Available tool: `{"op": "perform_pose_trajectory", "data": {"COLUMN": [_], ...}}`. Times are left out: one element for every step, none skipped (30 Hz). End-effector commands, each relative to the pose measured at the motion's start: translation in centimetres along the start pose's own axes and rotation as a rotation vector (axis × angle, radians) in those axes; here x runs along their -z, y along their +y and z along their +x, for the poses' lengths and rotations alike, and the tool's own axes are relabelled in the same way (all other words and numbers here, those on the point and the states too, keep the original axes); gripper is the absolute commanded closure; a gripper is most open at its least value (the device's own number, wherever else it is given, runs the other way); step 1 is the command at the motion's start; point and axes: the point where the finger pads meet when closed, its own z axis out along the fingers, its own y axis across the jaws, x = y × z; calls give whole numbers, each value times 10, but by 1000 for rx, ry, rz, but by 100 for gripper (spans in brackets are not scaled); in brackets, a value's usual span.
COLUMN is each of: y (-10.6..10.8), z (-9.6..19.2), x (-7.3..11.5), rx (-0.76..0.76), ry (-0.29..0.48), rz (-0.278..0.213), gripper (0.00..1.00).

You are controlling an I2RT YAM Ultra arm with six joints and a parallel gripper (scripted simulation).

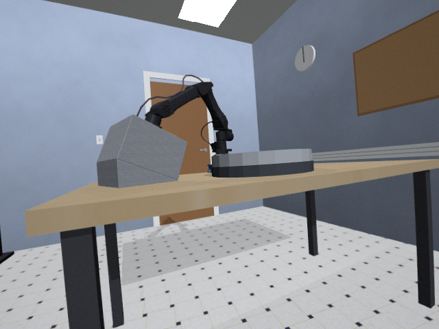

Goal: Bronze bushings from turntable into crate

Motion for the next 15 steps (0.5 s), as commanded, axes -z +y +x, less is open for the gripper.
{"op": "perform_pose_trajectory", "data": {"y": [-6,-6,-6,-6,-6,-6,-6,-6,-6,-6,-6,-5,-5,-4,-1], "z": [-2,-2,-2,-2,-2,-2,-2,-2,-2,-2,-3,-3,-3,-3,-3], "x": [6,6,6,6,6,6,6,6,6,6,6,5,5,4,2], "rx": [0,0,0,0,0,0,0,0,0,0,0,0,1,1,1], "ry": [-15,-15,-15,-15,-15,-15,-15,-15,-15,-15,-15,-15,-15,-15,-12], "rz": [2,2,2,2,2,2,2,1,1,1,1,1,0,-1,-8], "gripper": [100,100,100,100,100,100,100,100,100,100,100,100,100,100,100]}}
